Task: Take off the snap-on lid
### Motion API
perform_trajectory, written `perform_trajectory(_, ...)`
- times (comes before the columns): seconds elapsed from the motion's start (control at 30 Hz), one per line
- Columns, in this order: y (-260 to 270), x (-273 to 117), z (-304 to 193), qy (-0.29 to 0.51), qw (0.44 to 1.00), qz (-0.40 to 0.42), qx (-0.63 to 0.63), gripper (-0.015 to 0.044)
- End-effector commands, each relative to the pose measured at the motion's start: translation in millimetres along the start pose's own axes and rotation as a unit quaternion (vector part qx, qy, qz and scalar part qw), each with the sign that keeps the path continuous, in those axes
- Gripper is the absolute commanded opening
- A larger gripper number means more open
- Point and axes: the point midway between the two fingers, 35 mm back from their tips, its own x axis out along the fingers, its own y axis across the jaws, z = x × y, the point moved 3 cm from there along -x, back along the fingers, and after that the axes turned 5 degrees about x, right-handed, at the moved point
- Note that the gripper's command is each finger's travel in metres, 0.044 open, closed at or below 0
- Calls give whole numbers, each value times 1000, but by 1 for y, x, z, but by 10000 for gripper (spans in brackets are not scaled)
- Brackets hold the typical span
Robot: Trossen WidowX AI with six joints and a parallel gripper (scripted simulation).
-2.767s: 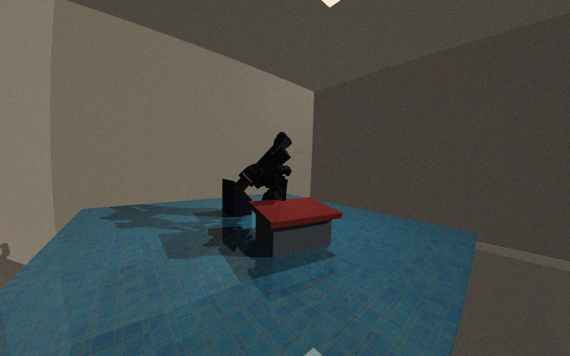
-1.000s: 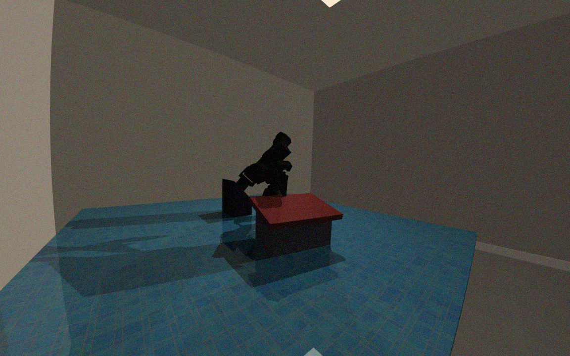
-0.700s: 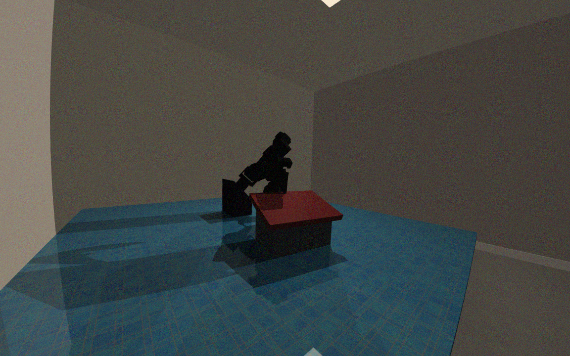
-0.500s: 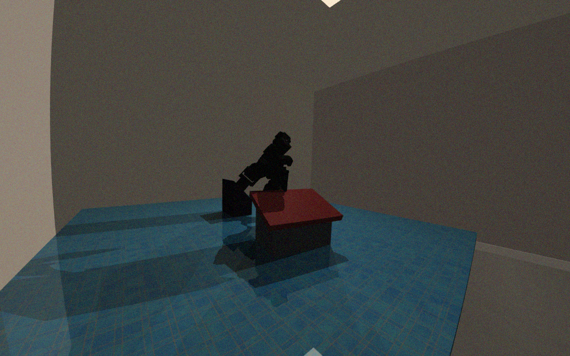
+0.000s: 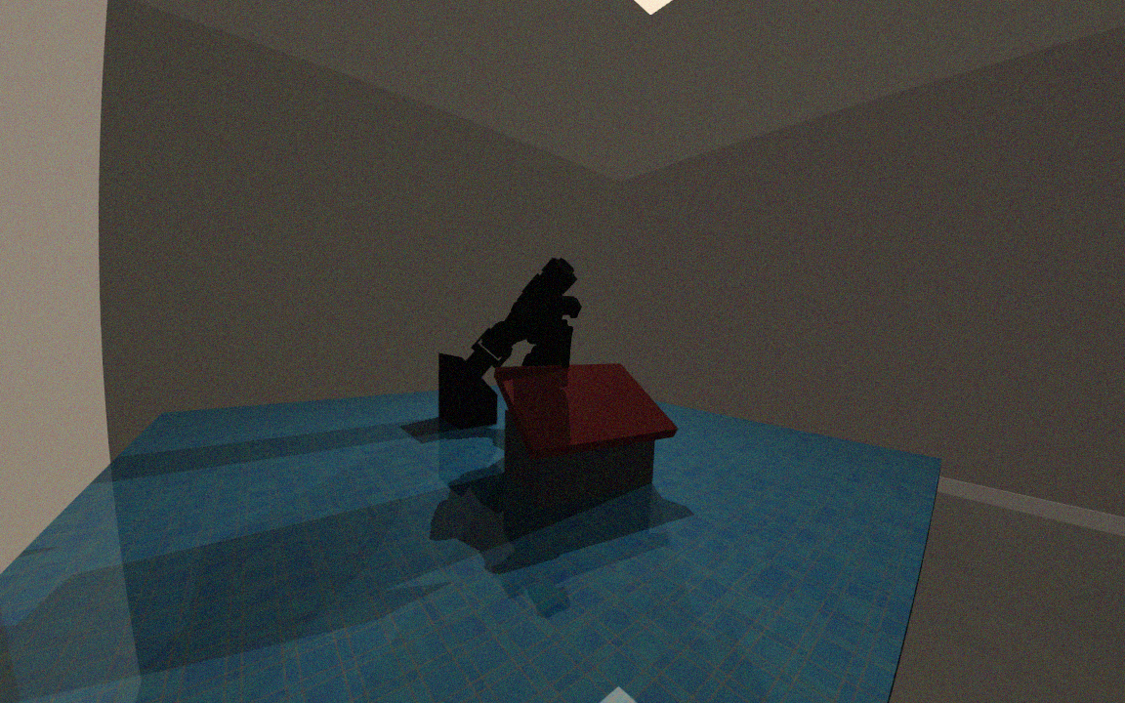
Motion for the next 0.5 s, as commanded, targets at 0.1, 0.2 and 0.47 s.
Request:
perform_trajectory(0.1,14,-2,-2,1,1000,3,-4,0)
perform_trajectory(0.2,18,-4,-2,1,1000,3,-4,0)
perform_trajectory(0.47,29,-6,-3,1,1000,3,-5,0)
